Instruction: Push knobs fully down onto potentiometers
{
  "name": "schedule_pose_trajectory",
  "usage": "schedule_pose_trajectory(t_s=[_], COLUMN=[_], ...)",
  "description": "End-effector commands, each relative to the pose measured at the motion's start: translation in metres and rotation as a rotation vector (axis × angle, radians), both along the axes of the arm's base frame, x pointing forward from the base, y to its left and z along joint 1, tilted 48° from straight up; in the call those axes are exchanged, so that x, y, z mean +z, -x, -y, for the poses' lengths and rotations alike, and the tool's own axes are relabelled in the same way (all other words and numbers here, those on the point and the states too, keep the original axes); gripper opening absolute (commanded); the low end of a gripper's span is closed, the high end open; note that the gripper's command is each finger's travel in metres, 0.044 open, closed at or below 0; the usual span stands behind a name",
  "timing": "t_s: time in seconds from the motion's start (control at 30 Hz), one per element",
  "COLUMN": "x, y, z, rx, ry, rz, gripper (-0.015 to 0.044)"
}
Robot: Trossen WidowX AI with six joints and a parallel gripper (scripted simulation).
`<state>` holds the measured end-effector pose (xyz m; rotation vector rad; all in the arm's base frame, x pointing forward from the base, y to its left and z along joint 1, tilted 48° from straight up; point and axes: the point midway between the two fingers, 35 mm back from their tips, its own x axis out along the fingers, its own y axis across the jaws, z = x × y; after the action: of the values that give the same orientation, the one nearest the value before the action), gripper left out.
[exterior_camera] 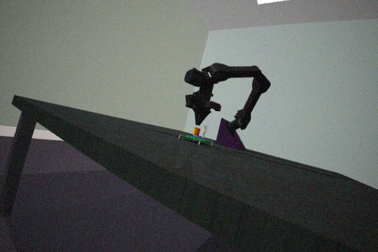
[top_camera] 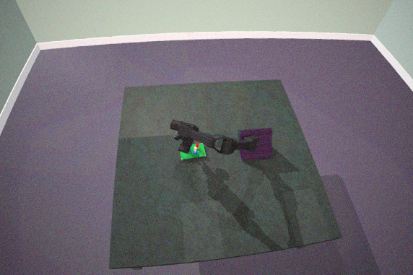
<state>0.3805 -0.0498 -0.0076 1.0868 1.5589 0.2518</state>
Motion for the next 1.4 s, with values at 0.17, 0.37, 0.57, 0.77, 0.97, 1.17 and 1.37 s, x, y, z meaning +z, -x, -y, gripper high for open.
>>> schedule_pose_trajectory(t_s=[0.17, 0.37, 0.57, 0.77, 0.97, 1.17, 1.37], x=[0.0, 0.011, 0.018, 0.02, 0.02, 0.02, 0.02], y=[0.002, 0.058, 0.134, 0.164, 0.164, 0.164, 0.164], z=[0.0, 0.008, 0.005, -0.001, -0.001, -0.001, -0.001], rx=[0.001, -0.003, 0.001, 0.003, 0.003, 0.003, 0.003], ry=[0.001, 0.022, 0.017, 0.009, 0.009, 0.009, 0.009], rz=[0.0, 0.013, 0.002, -0.002, -0.002, -0.002, -0.002], gripper=[0.0236, 0.0394, 0.044, 0.044, 0.044, 0.044, 0.044])
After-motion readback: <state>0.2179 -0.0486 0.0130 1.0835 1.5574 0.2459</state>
